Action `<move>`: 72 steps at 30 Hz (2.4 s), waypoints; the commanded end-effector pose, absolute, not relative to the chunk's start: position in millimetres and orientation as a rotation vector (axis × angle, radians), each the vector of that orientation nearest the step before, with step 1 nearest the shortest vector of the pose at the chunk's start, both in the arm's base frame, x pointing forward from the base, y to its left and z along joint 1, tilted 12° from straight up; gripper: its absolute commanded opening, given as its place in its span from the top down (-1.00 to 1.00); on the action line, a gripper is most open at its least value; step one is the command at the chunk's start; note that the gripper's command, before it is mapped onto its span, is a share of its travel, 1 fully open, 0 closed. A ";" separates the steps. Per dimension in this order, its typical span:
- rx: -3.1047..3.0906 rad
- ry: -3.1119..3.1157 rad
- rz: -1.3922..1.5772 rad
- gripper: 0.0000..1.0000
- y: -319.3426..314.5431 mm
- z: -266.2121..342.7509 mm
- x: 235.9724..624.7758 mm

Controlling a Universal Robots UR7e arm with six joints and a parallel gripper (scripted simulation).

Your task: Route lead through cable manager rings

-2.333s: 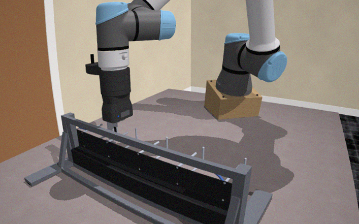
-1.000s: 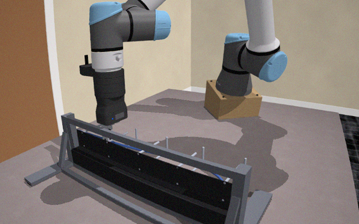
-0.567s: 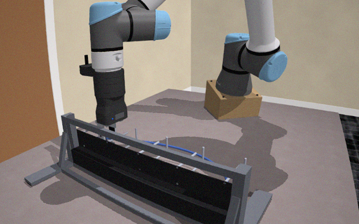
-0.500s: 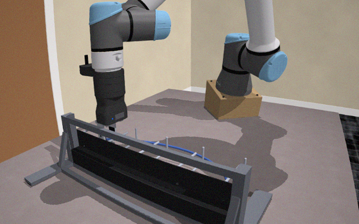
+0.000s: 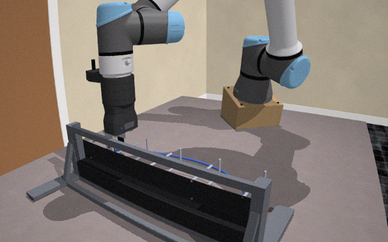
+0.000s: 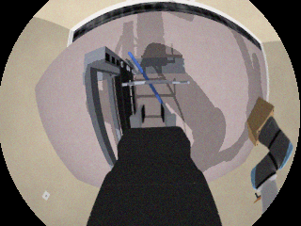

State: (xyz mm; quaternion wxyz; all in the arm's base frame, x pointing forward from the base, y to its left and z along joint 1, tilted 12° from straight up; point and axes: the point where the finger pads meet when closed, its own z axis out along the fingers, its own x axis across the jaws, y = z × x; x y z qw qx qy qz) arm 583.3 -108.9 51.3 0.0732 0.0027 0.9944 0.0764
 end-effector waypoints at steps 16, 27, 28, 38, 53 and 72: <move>0.008 2.985 0.228 -0.34 -110.6 61.2 582.3; 0.008 2.985 0.228 -0.34 -115.5 92.6 577.5; 0.008 2.985 0.228 -0.34 -116.0 95.9 577.0; 0.008 2.985 0.228 -0.34 -119.4 118.5 573.6; 0.008 2.985 0.228 -0.34 -121.2 130.1 571.9; 0.008 2.985 0.228 1.00 -121.2 130.1 571.9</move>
